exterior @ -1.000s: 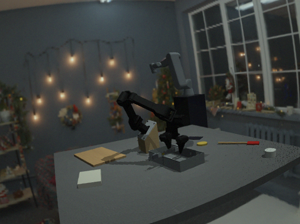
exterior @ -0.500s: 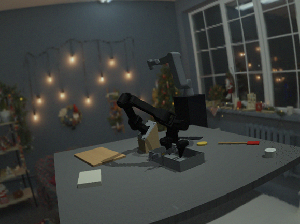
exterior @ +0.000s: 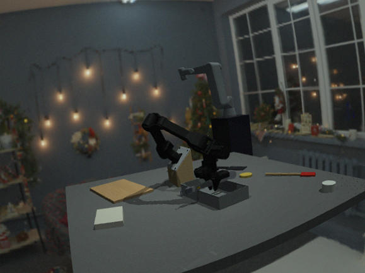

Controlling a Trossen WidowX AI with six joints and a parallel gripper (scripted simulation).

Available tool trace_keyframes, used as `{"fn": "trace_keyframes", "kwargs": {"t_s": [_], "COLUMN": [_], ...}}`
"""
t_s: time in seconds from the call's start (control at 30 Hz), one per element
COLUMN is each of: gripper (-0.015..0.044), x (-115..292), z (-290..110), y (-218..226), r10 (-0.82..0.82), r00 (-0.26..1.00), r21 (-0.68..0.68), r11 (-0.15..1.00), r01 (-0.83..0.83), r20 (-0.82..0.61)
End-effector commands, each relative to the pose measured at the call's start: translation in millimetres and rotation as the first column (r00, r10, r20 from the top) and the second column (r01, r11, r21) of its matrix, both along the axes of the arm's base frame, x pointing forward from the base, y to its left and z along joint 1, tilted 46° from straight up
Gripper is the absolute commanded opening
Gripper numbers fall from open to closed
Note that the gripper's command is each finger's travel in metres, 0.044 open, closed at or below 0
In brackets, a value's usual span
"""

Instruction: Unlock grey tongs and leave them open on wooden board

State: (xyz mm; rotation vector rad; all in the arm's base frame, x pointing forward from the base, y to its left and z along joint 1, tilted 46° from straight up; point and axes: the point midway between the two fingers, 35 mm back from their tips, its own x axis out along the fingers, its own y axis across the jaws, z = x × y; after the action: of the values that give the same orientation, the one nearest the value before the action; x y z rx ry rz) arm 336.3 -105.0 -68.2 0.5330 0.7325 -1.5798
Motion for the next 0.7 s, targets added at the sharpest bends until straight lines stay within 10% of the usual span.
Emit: {"fn": "trace_keyframes", "kwargs": {"t_s": [0.0,0.43,0.67], "gripper": [0.0118,0.0031,-0.0150], "x": [0.5,0.5,3.1], "z": [0.3,0.3,5.2], "y": [0.0,0.0,5.5], "r10": [-0.001,-0.001,-0.001], "r00": [1.000,1.000,1.000], "r21": [0.000,0.000,0.002], "r11": [1.000,1.000,1.000], "r01": [0.001,0.001,0.001], "r20": [0.003,0.003,0.003]}}
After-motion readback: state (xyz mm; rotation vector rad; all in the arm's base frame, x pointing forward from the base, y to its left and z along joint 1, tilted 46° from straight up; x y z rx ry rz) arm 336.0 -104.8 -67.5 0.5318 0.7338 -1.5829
